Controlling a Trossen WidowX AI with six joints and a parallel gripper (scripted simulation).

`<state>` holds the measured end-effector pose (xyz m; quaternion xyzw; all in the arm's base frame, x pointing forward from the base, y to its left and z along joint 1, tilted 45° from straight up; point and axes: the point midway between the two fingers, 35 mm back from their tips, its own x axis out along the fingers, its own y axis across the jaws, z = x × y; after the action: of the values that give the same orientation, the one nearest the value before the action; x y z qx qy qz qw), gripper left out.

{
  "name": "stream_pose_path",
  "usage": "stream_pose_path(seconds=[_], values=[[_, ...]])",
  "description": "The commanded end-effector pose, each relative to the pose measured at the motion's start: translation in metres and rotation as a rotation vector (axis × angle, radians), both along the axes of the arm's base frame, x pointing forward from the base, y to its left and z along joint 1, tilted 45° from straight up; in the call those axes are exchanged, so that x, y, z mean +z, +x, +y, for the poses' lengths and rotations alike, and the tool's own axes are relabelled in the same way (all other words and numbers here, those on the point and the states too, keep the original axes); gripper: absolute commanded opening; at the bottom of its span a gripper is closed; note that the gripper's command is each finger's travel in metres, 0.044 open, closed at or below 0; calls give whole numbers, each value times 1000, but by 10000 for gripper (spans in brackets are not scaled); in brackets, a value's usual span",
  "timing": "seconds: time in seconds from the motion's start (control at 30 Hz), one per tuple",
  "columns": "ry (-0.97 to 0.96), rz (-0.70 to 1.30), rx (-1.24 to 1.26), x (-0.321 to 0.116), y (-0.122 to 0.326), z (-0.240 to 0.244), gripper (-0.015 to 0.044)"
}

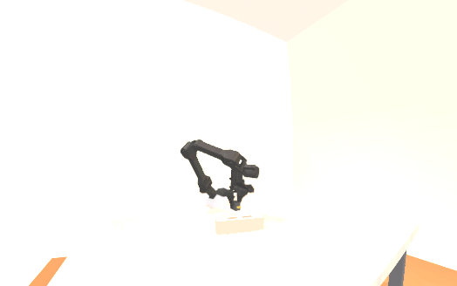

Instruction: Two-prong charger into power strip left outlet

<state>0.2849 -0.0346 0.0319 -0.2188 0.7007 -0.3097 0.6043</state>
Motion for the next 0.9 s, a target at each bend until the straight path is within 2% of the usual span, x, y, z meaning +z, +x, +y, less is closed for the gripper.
stream_pose_path(seconds=[0.0, 0.47, 0.87], values=[[1, -23, -25, 0, 0, 1, 0], [-24, -203, -205, -37, -1, -15, 0], [-25, -211, -212, -36, 10, -20, 0]])
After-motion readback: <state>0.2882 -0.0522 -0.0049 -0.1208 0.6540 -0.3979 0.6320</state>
